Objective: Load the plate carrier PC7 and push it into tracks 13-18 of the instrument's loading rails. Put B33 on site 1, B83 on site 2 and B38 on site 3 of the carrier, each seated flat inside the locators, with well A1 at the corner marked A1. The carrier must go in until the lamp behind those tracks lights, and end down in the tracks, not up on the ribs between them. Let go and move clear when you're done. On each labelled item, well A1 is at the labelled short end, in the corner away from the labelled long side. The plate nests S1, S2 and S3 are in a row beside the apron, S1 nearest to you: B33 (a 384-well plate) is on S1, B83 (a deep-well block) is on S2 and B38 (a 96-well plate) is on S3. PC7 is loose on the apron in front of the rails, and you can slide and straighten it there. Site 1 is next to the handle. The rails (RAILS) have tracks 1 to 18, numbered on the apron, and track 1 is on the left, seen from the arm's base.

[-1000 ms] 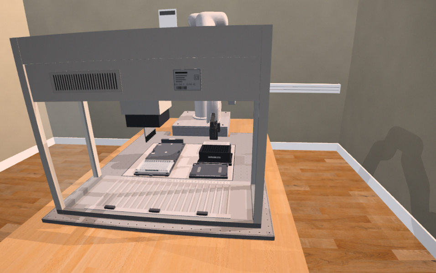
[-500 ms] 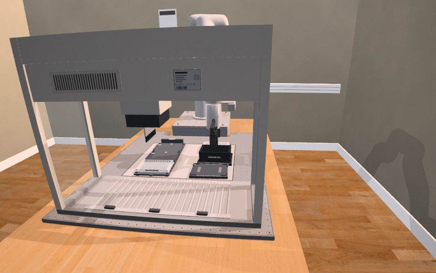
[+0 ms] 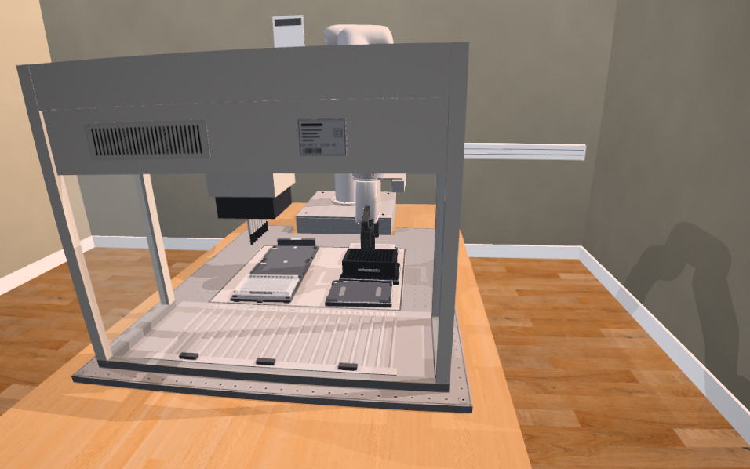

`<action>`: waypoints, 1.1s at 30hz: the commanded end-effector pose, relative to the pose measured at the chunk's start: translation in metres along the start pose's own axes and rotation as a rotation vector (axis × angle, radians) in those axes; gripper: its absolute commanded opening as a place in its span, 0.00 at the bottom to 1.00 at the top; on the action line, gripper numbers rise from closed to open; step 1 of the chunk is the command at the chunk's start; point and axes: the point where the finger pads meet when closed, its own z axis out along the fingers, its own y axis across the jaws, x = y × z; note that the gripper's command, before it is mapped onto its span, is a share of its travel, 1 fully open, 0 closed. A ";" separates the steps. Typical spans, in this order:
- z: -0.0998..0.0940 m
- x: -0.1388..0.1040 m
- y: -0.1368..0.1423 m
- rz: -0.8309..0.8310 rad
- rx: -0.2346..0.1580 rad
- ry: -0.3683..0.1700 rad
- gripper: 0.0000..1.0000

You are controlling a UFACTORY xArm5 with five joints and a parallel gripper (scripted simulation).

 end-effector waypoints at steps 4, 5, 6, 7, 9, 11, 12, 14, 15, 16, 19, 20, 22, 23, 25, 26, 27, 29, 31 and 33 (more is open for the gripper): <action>0.002 0.000 0.001 0.000 -0.004 0.000 1.00; 0.003 0.000 0.001 0.000 -0.004 0.000 1.00; 0.003 0.000 0.001 0.000 -0.004 0.000 1.00; 0.004 0.000 0.001 0.000 -0.004 0.000 1.00; 0.005 0.000 0.001 0.000 -0.004 0.000 1.00; 0.007 0.000 0.001 0.000 -0.004 0.000 1.00; 0.007 0.000 0.001 0.000 -0.004 0.000 1.00; 0.009 0.000 0.001 0.000 -0.004 0.000 1.00; 0.009 0.000 0.001 0.000 -0.004 0.000 1.00; 0.009 0.000 0.001 0.000 -0.004 0.000 1.00; 0.011 0.000 0.001 0.000 -0.004 0.000 1.00; 0.011 0.000 0.001 0.000 -0.004 0.000 1.00; 0.013 0.000 0.001 0.000 -0.004 0.000 1.00; 0.013 0.000 0.001 0.000 -0.004 0.000 1.00; 0.015 0.000 0.001 0.000 -0.004 0.000 1.00; 0.015 0.000 0.001 0.000 -0.004 0.000 1.00; 0.016 0.000 0.001 0.000 -0.004 0.000 1.00; 0.017 0.000 0.001 0.000 -0.004 0.000 1.00; 0.019 0.000 0.001 0.000 -0.004 0.000 1.00; 0.019 0.000 0.001 0.000 -0.004 0.000 1.00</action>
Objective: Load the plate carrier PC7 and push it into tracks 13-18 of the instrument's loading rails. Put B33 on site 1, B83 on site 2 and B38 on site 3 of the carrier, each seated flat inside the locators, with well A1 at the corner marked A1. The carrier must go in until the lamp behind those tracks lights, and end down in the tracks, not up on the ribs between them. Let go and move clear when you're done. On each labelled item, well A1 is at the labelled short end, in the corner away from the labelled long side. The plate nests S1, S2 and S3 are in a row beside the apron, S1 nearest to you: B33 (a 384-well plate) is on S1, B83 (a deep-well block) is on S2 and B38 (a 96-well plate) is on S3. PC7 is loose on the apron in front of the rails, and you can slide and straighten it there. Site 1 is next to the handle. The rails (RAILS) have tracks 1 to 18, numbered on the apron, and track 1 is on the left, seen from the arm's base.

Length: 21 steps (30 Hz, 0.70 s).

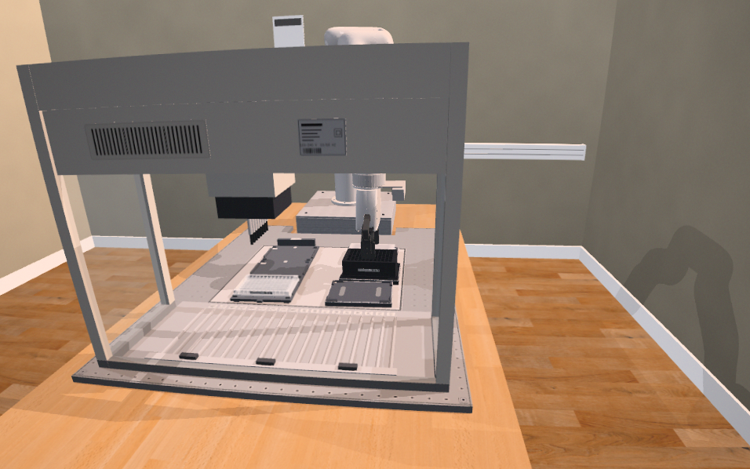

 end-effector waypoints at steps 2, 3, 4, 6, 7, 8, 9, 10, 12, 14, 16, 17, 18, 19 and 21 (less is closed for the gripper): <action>0.001 0.000 0.001 0.000 -0.004 0.000 1.00; 0.002 0.000 0.001 0.000 -0.004 0.000 1.00; 0.003 0.000 0.001 0.000 -0.004 0.000 1.00; 0.004 0.000 0.001 0.000 -0.004 0.000 1.00; 0.005 0.000 0.001 0.000 -0.004 0.000 1.00; 0.005 0.000 0.001 0.000 -0.004 0.000 1.00; 0.006 0.000 0.001 0.000 -0.004 0.000 1.00; 0.007 0.000 0.001 0.000 -0.004 0.000 1.00; 0.008 0.000 0.001 0.000 -0.004 0.000 1.00; 0.009 0.000 0.001 0.000 -0.004 0.000 1.00; 0.011 0.000 0.001 0.000 -0.004 0.000 1.00; 0.011 0.000 0.001 0.000 -0.004 0.000 1.00; 0.011 0.000 0.001 0.000 -0.004 0.000 1.00; 0.011 0.000 0.001 0.000 -0.004 0.000 1.00; 0.013 0.000 0.001 0.000 -0.004 0.000 1.00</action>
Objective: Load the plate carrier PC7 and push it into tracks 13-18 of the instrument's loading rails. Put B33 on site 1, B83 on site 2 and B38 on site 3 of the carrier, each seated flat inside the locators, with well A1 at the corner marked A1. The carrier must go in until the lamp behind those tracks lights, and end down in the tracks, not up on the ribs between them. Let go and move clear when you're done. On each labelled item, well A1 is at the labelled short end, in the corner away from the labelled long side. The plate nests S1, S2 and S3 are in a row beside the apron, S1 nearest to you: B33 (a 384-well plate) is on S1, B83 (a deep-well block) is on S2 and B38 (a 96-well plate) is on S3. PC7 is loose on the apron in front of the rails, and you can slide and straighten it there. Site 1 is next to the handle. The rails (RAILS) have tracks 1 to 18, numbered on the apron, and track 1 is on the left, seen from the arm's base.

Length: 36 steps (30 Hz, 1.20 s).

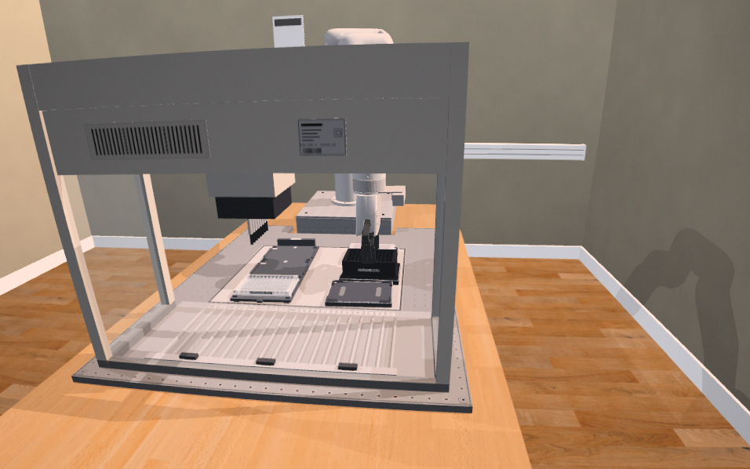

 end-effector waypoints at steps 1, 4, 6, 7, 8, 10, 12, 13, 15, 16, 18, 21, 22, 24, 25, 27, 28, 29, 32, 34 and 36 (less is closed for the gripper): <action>0.001 0.000 0.001 0.000 -0.004 0.000 1.00; 0.003 0.000 0.001 0.000 -0.004 0.000 1.00; 0.005 0.000 0.001 0.000 -0.004 0.000 1.00; 0.005 0.000 0.001 0.000 -0.004 0.000 1.00; 0.006 0.000 0.001 0.000 -0.004 0.000 1.00; 0.007 0.000 0.002 0.000 -0.004 0.000 1.00; 0.009 0.000 0.002 0.000 -0.004 0.000 1.00; 0.009 0.000 0.002 0.000 -0.004 0.000 1.00; 0.009 0.000 0.002 0.000 -0.004 0.000 1.00; 0.010 0.000 0.002 0.000 -0.004 0.000 1.00; 0.011 0.000 0.002 0.000 -0.004 0.000 1.00; 0.013 0.000 0.002 0.000 -0.004 0.000 1.00; 0.014 0.000 0.002 0.000 -0.004 0.000 1.00; 0.015 0.000 0.002 0.000 -0.004 0.000 1.00; 0.016 0.000 0.002 0.000 -0.004 0.000 1.00; 0.017 0.000 0.002 0.000 -0.004 0.000 1.00; 0.017 0.000 0.002 0.000 -0.004 0.000 1.00; 0.017 0.000 0.002 0.000 -0.004 0.000 1.00; 0.017 0.000 0.002 0.000 -0.004 0.000 1.00; 0.017 0.000 0.002 0.000 -0.004 0.000 1.00; 0.017 0.000 0.002 0.000 -0.004 0.000 1.00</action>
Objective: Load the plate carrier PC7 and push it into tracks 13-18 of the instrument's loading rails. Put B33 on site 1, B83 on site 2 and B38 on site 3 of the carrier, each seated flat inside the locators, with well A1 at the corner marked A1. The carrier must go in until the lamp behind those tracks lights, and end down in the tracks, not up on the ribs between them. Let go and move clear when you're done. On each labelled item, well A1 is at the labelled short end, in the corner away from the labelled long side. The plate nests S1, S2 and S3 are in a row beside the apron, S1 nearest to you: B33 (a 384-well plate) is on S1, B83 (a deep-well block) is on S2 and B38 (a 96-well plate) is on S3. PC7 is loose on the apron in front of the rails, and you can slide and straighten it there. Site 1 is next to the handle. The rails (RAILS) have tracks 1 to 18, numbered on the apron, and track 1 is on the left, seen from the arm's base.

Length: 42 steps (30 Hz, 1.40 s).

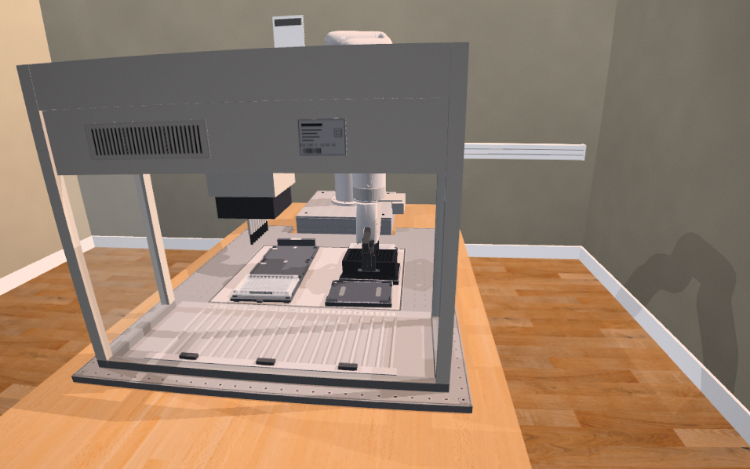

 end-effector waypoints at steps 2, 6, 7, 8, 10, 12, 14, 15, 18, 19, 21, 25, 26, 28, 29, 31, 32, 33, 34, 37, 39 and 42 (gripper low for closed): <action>-0.001 0.000 0.001 0.000 -0.004 0.000 1.00; -0.001 0.000 0.001 0.000 -0.004 0.000 1.00; -0.001 0.000 0.001 0.000 -0.004 0.000 1.00; -0.001 0.000 0.001 0.000 -0.004 0.000 1.00; -0.001 0.000 0.001 0.000 -0.004 0.000 1.00; -0.001 0.000 0.001 0.000 -0.004 0.000 1.00; -0.002 0.000 0.001 0.000 -0.004 0.000 0.00; -0.002 0.000 0.001 0.000 -0.004 0.000 0.00; -0.002 0.000 0.001 0.000 -0.004 0.000 0.00; -0.002 0.000 0.001 0.000 -0.004 0.000 0.00; -0.002 0.000 0.001 0.000 -0.004 0.000 0.00; -0.002 0.000 0.001 0.000 -0.004 0.000 0.00; -0.002 0.000 0.001 0.000 -0.004 0.000 0.00; -0.002 0.000 0.001 0.000 -0.004 0.000 0.00; -0.002 0.000 0.001 0.000 -0.004 0.000 0.00; -0.002 0.000 0.001 0.000 -0.004 0.000 0.00; -0.002 0.000 0.001 0.000 -0.004 0.000 0.00; -0.002 0.000 0.001 0.000 -0.004 0.000 0.00; -0.002 0.000 0.001 0.000 -0.004 0.000 0.00; -0.002 0.000 0.001 0.000 -0.004 0.000 0.00; -0.002 0.000 0.001 0.000 -0.004 0.000 0.00; -0.002 0.000 0.001 0.000 -0.004 0.000 0.00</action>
